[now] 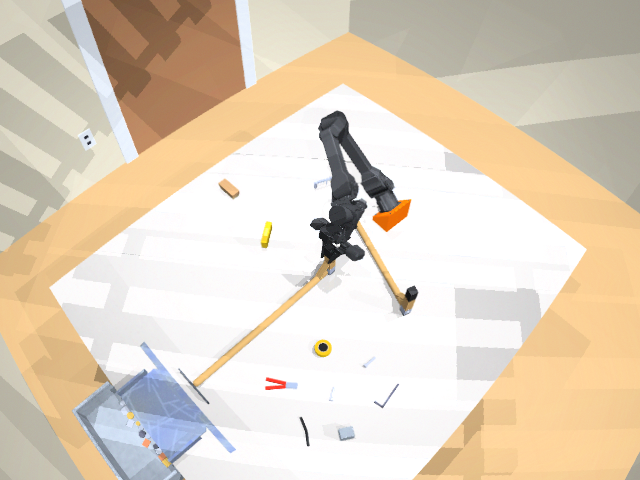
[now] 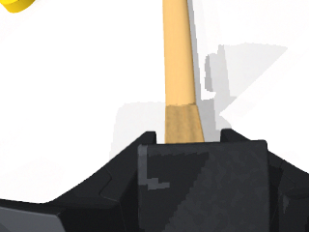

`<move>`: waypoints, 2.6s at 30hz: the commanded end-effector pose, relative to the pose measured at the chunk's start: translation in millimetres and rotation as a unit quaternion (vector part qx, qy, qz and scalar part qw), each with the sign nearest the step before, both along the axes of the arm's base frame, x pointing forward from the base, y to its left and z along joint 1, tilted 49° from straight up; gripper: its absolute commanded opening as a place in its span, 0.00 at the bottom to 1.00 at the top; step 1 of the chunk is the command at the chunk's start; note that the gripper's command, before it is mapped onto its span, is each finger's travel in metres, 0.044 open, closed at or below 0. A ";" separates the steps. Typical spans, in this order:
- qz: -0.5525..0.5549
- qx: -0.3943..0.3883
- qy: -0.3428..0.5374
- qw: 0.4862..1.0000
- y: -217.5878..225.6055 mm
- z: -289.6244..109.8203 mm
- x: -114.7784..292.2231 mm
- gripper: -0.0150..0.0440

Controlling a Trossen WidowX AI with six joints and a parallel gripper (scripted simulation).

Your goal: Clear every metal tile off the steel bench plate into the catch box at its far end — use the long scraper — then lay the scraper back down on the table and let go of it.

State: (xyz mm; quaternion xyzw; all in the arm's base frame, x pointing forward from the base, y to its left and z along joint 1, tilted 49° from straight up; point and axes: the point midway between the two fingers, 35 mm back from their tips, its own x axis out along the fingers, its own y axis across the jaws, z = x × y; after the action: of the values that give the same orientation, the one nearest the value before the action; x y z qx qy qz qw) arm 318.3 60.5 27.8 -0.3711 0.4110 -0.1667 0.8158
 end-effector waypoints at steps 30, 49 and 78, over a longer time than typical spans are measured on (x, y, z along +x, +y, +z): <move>-0.003 0.000 0.000 1.000 -1.2 0.5 -1.6 0.25; -0.006 0.000 0.000 1.000 -3.7 -1.9 -3.6 0.25; -0.005 0.008 0.009 1.000 23.7 12.2 -7.2 1.00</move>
State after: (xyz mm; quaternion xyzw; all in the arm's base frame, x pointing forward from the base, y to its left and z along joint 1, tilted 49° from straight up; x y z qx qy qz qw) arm 310.9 75.7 34.7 -0.3674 0.4219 -0.1646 0.8123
